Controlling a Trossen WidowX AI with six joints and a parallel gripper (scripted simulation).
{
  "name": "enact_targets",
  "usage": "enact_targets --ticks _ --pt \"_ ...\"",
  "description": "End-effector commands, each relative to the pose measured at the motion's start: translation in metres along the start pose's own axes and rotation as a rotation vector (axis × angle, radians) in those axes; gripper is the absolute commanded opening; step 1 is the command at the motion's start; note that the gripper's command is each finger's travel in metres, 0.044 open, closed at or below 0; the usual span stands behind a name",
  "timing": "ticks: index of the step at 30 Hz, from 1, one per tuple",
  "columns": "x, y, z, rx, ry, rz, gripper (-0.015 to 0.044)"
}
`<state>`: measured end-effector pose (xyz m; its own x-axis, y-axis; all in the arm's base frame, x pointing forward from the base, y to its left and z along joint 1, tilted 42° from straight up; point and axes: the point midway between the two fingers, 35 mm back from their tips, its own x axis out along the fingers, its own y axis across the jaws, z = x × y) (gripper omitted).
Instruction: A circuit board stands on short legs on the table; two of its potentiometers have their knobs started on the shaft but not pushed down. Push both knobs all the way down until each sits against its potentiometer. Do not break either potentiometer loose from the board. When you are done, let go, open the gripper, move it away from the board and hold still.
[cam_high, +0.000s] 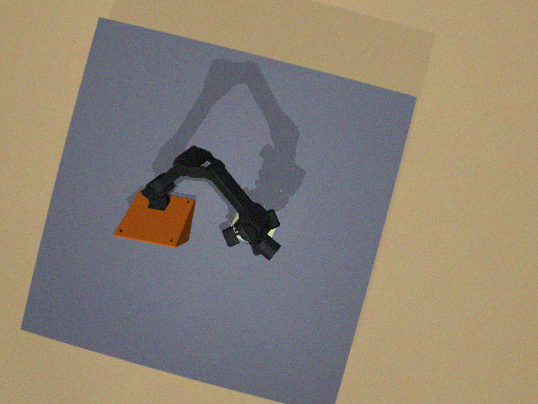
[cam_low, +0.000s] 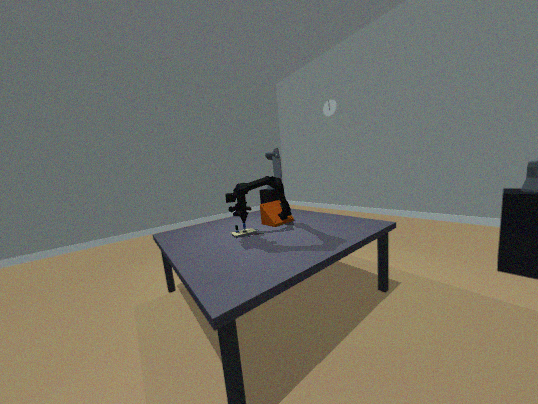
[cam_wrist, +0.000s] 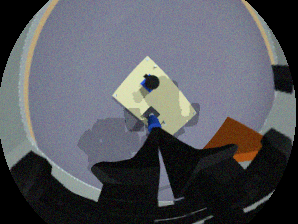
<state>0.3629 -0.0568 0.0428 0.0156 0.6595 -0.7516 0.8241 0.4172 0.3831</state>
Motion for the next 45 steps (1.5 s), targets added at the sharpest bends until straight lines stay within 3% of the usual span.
enact_targets --ticks 1,45 --pt "0.0014 0.0010 -0.0004 0.003 0.002 0.005 0.0000" --pt "0.0089 0.0010 -0.0004 0.003 0.002 0.006 0.0000"
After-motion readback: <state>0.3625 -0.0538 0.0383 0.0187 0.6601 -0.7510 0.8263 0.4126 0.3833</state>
